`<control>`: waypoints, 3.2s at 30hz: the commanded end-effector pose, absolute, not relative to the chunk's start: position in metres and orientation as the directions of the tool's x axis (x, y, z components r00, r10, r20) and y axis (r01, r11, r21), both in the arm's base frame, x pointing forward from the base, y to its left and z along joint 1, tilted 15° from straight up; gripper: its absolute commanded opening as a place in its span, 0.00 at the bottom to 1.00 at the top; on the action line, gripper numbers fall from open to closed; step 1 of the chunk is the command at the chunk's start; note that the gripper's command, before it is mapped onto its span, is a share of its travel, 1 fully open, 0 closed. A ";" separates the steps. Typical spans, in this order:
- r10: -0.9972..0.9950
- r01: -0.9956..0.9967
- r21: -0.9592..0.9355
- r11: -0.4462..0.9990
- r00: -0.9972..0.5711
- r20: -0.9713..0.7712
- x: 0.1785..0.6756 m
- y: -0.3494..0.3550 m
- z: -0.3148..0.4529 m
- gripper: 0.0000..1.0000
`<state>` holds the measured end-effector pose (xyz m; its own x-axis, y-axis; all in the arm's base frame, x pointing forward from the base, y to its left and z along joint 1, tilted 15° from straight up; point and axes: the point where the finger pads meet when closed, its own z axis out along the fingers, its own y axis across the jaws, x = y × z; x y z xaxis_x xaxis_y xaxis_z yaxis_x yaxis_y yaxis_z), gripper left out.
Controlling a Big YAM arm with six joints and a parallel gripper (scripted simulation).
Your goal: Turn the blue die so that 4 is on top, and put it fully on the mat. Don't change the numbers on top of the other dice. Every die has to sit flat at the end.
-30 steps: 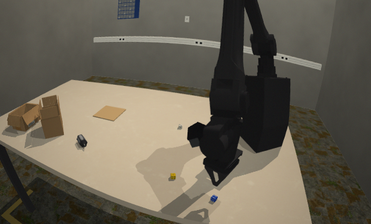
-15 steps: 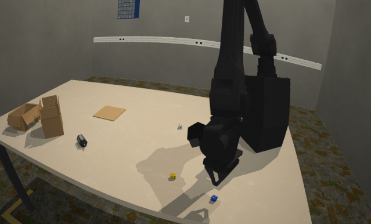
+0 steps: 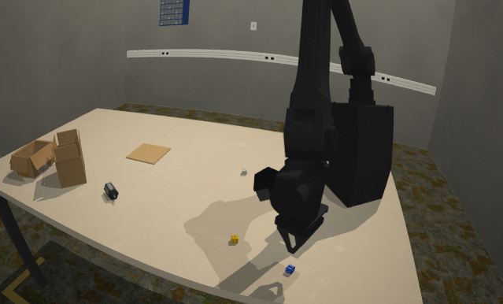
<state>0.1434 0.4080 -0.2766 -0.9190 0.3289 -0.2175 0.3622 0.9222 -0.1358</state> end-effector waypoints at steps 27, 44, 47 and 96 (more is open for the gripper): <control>0.332 0.365 -0.130 0.922 -0.918 -0.218 0.156 0.410 -0.320 0.30; 0.334 0.366 -0.124 0.922 -0.917 -0.218 0.158 0.408 -0.332 0.30; 0.335 0.366 -0.123 0.922 -0.917 -0.218 0.158 0.408 -0.332 0.30; 0.334 0.366 -0.124 0.922 -0.917 -0.218 0.158 0.408 -0.332 0.30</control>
<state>0.1494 0.3978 -0.3232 -0.9165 0.3348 -0.2191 0.3689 0.9190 -0.1390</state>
